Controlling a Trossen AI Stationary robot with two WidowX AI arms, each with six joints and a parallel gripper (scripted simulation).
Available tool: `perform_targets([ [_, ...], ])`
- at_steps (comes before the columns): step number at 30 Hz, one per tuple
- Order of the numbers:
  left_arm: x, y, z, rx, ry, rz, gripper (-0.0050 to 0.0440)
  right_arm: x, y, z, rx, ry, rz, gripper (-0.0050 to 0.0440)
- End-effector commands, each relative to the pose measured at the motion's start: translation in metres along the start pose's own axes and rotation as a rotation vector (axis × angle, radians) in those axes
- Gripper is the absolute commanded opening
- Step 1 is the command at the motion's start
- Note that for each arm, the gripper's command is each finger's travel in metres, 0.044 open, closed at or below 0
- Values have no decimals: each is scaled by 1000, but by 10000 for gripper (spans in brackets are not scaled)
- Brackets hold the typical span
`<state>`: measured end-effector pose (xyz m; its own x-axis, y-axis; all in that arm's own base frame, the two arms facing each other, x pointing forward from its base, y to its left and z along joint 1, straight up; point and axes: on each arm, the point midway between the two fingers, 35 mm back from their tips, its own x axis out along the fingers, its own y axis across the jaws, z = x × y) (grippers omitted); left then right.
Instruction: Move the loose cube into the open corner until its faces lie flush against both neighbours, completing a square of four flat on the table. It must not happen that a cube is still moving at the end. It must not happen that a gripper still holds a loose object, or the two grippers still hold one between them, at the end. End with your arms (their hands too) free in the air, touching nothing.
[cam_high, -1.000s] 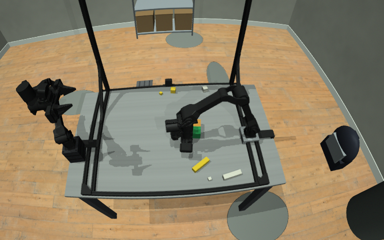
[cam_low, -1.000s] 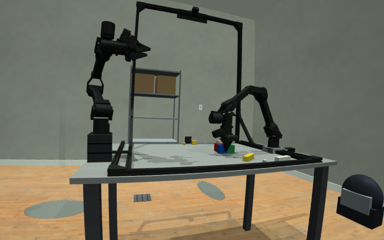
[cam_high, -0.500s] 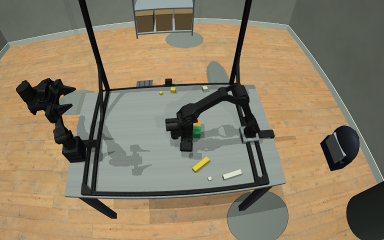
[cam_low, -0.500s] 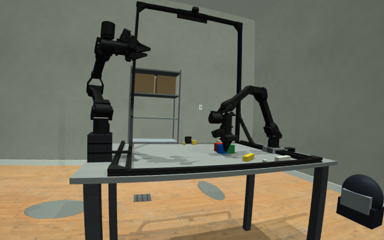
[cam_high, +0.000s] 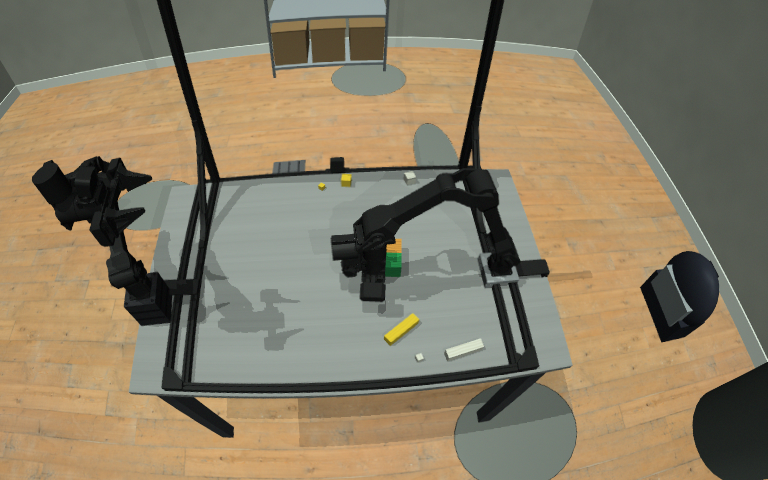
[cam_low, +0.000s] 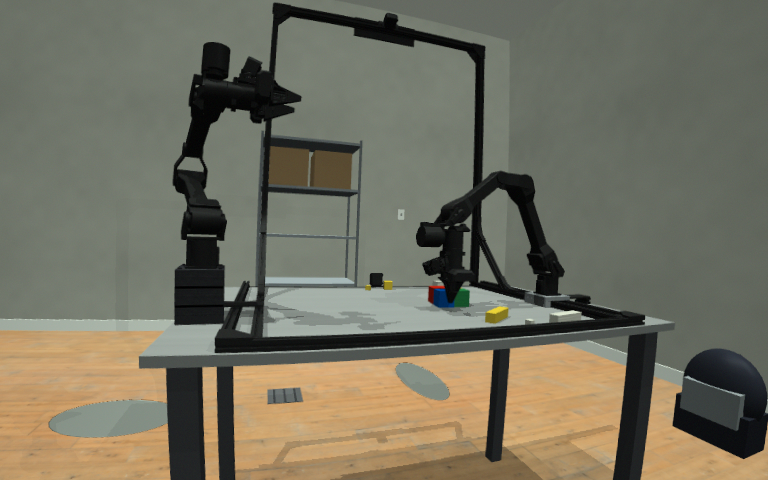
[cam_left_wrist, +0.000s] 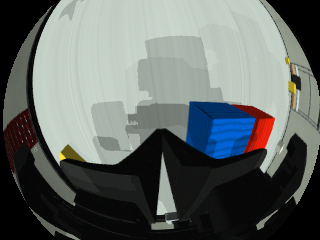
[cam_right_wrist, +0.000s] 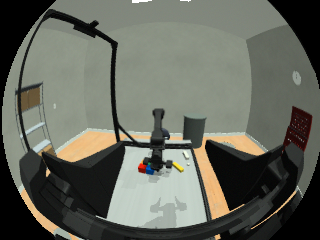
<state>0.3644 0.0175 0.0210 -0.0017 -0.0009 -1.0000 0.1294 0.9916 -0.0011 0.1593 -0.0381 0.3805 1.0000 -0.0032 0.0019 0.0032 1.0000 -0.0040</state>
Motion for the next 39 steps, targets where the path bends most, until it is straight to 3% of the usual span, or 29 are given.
perform_targets([
  [1,0,-2,0,-4,-2,1,0,0,0,0,5,1,3,400],
  [39,0,-14,0,-4,-2,1,0,0,0,0,5,1,3,400],
])
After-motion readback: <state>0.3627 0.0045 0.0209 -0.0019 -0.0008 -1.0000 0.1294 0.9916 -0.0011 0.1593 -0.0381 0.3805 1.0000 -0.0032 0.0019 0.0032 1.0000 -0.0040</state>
